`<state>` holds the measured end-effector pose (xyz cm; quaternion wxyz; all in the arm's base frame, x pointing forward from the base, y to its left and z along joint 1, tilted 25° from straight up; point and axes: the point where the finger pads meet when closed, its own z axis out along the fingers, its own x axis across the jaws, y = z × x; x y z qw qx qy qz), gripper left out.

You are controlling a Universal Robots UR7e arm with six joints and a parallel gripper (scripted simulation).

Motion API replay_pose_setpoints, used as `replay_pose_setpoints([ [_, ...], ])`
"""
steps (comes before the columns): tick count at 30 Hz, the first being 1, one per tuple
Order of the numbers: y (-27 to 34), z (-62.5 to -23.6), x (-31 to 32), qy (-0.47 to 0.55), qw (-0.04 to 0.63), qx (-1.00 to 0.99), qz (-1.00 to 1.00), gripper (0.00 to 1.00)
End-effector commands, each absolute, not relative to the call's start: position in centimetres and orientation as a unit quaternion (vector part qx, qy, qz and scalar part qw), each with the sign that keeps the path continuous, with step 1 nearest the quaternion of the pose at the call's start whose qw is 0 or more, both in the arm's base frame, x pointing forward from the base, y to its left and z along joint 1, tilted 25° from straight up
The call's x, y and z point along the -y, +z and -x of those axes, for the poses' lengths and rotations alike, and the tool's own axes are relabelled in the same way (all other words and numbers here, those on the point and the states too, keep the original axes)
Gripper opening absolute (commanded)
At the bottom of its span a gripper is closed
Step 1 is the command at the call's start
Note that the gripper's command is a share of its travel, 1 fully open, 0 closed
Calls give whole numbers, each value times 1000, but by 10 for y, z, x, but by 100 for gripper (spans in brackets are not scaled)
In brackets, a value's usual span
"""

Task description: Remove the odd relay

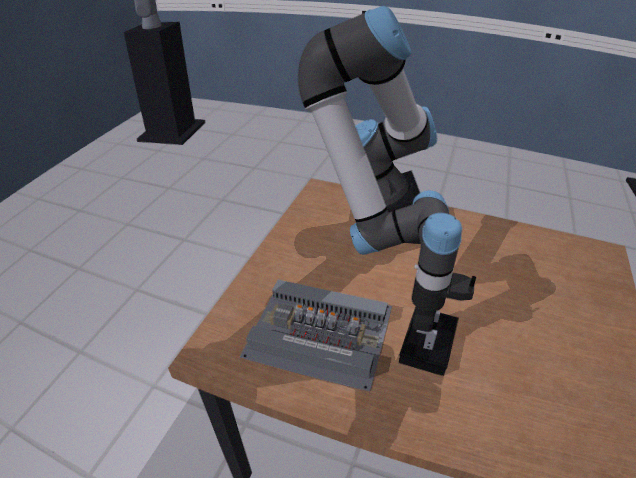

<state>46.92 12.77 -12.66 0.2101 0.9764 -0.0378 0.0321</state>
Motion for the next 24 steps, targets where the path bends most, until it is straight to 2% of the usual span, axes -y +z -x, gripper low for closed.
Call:
replay_pose_setpoints([
  [1, -127, -467, -126, 30, 211, 38, -976, 98],
  [24, -123, -467, -128, 30, 211, 38, -976, 98],
])
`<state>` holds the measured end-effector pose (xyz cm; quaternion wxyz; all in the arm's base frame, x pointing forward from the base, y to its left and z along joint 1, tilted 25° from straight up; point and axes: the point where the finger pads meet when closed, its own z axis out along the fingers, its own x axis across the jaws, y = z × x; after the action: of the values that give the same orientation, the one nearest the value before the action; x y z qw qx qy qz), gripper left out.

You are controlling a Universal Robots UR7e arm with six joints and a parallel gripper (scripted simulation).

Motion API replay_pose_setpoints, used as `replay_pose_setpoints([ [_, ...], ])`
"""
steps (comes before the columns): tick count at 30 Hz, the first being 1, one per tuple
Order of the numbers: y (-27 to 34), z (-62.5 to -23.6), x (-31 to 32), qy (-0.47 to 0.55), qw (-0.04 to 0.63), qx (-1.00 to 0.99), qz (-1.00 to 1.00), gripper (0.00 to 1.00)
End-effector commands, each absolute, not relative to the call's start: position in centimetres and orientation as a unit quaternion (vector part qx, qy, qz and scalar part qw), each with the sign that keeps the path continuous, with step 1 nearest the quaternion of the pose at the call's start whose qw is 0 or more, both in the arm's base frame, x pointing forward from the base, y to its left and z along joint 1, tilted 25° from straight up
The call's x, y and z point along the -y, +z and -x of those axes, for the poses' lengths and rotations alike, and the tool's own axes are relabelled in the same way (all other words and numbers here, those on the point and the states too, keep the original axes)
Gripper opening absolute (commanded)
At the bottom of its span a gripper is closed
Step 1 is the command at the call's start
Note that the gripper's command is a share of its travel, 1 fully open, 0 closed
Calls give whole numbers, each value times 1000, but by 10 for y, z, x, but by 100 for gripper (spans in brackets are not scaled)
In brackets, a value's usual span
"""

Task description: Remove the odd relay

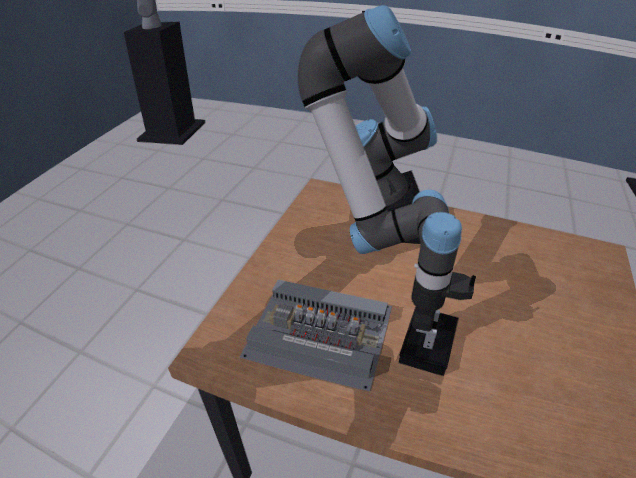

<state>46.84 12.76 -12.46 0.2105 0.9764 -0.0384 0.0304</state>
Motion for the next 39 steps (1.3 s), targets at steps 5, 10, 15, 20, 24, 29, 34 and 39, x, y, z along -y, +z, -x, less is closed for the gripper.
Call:
replay_pose_setpoints([
  [5, -122, -467, -129, 30, 211, 38, -976, 98],
  [10, -120, -467, -130, 30, 211, 38, -976, 98],
  [15, -118, -467, -130, 30, 211, 38, -976, 98],
  [20, -116, -467, -131, 30, 211, 38, -976, 98],
  [24, -115, -467, -132, 30, 211, 38, -976, 98],
  [29, -113, -466, -133, 30, 211, 38, -976, 98],
  [34, -110, -466, -134, 30, 211, 38, -976, 98],
  [39, -109, -466, -135, 30, 211, 38, -976, 98],
])
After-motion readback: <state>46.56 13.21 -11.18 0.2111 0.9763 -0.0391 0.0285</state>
